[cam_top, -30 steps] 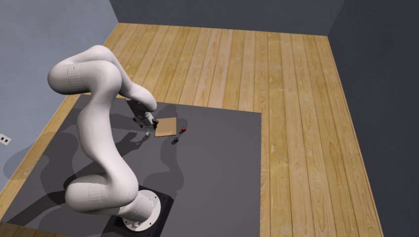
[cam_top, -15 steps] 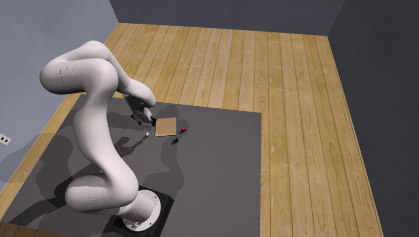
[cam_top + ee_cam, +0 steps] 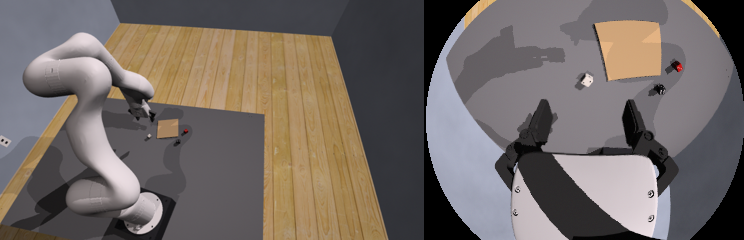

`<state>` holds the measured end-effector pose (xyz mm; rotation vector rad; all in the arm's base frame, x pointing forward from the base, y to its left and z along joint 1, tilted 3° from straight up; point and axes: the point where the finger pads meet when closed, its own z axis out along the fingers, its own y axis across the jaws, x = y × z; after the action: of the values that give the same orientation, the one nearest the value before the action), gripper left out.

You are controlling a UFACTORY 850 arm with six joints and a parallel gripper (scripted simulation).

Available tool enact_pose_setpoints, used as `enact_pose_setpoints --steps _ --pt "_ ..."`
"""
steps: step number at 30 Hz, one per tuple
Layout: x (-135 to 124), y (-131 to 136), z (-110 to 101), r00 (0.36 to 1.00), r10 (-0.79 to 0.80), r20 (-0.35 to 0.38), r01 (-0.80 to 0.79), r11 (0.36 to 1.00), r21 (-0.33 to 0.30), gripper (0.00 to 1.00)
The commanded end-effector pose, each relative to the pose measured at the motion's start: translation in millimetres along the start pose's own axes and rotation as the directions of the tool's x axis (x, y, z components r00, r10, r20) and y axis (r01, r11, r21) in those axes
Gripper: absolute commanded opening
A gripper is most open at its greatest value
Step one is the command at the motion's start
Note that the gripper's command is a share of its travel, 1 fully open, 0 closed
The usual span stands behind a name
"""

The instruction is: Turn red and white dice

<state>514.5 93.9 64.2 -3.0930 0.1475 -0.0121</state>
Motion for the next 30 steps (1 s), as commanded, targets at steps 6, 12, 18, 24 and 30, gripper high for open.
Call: enact_pose_setpoints --steps 6,12,18,24,30 --pt "5.1 12.2 -2.3 0.999 0.042 -0.002 -0.042 0.999 0.0 1.0" --pt "24.7 94.2 1.3 0.953 0.302 -0.002 -0.302 0.953 0.0 1.0" --pt "30.5 152.6 3.7 0.883 0.47 -0.002 -0.47 0.883 0.0 1.0" --pt "29.9 209.5 6.1 0.787 0.618 -0.002 -0.618 0.787 0.002 1.0" --pt "28.5 227.2 6.8 0.752 0.66 -0.001 -0.66 0.752 0.002 1.0"
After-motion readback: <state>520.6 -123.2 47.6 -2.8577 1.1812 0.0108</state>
